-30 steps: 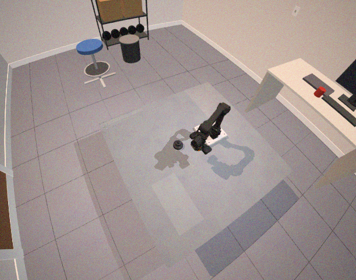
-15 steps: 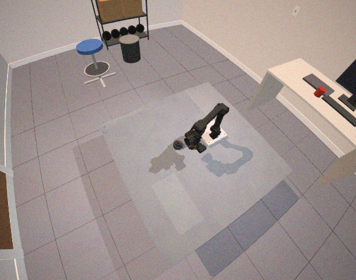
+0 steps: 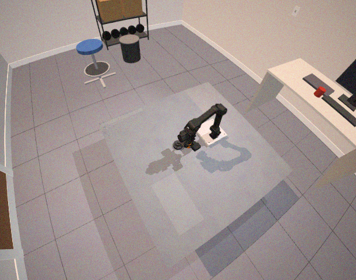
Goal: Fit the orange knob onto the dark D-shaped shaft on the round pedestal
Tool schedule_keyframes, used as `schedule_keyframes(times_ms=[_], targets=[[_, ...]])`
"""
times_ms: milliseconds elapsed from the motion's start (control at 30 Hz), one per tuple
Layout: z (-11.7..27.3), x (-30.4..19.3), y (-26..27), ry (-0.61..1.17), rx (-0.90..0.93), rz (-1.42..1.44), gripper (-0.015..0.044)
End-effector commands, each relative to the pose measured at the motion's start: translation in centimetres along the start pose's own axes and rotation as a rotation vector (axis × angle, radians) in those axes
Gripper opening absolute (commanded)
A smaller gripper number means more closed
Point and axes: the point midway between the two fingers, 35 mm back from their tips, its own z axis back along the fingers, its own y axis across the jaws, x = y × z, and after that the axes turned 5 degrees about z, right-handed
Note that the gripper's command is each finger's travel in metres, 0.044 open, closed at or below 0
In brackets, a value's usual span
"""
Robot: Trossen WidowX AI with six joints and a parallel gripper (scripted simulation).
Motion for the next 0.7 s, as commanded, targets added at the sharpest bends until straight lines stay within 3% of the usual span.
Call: schedule_keyframes(times_ms=[0,667], targets=[[-0.1,0.5,-1.1,-0.008,0.0,0.003,0.0],[-1.9,1.2,-7.1,-0.006,-0.006,0.003,0.0]])
